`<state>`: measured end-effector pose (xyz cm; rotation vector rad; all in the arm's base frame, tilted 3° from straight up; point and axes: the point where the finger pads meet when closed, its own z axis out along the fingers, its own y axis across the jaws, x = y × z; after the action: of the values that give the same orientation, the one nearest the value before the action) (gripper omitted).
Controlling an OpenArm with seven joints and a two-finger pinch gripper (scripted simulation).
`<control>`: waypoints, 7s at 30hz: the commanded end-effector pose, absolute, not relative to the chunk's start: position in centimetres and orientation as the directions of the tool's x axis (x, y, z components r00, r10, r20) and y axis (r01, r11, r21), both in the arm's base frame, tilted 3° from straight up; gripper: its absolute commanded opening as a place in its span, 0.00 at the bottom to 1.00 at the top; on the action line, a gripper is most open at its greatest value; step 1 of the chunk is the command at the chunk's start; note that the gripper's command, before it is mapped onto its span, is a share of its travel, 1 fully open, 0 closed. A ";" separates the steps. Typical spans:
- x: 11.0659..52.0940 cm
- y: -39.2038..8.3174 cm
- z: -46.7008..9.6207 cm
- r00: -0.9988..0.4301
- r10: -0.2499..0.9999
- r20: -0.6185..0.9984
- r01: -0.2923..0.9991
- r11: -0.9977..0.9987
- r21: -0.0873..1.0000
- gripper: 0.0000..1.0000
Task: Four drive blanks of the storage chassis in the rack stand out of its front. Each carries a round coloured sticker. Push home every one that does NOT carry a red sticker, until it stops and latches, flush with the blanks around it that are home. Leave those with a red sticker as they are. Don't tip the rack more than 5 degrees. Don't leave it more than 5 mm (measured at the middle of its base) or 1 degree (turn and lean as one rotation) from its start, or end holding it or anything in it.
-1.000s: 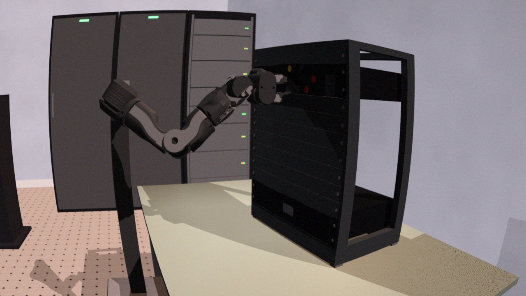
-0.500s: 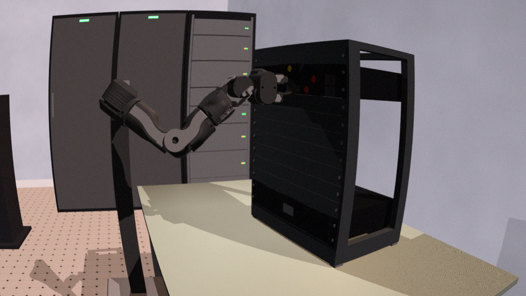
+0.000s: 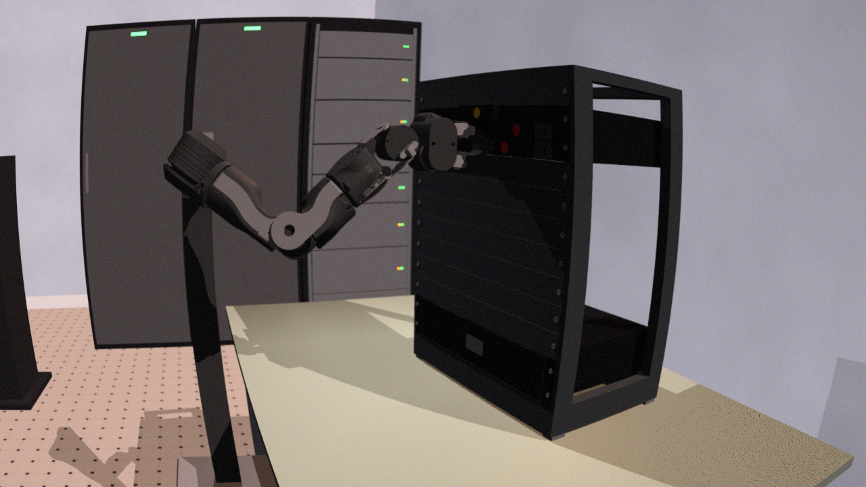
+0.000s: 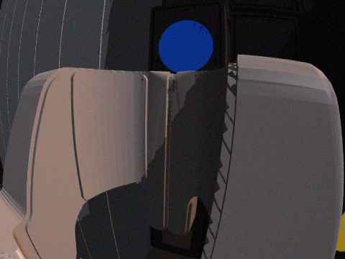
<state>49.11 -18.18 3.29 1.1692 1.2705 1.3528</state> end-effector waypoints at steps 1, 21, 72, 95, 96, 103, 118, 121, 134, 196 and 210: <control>49.2 -18.0 3.8 -0.139 0.989 0.047 -0.029 -0.051 0.998 0.00; 49.6 -17.8 3.8 -0.139 0.989 0.047 -0.029 -0.051 0.998 0.00; 50.2 -17.7 3.9 -0.139 0.989 0.047 -0.029 -0.051 0.998 0.00; 41.4 -18.8 3.6 -0.143 0.989 0.046 -0.030 -0.051 0.998 0.00; 40.9 -18.8 3.6 -0.143 0.989 0.046 -0.029 -0.051 0.998 0.00; 39.5 -19.0 3.6 -0.142 0.989 0.046 -0.029 -0.051 0.998 0.00; 39.2 -19.8 7.6 -0.140 0.989 0.048 -0.028 -0.052 0.998 0.00; 39.2 -20.0 8.5 -0.140 0.989 0.048 -0.028 -0.052 0.998 0.00; 42.0 -19.7 8.8 -0.140 0.989 0.048 -0.028 -0.052 0.998 0.00; 46.7 -18.8 9.1 -0.139 0.989 0.048 -0.029 -0.052 0.998 0.00; 47.6 -18.5 9.4 -0.140 0.989 0.047 -0.030 -0.052 0.998 0.00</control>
<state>47.65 -18.73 8.75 1.1740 1.2765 1.3507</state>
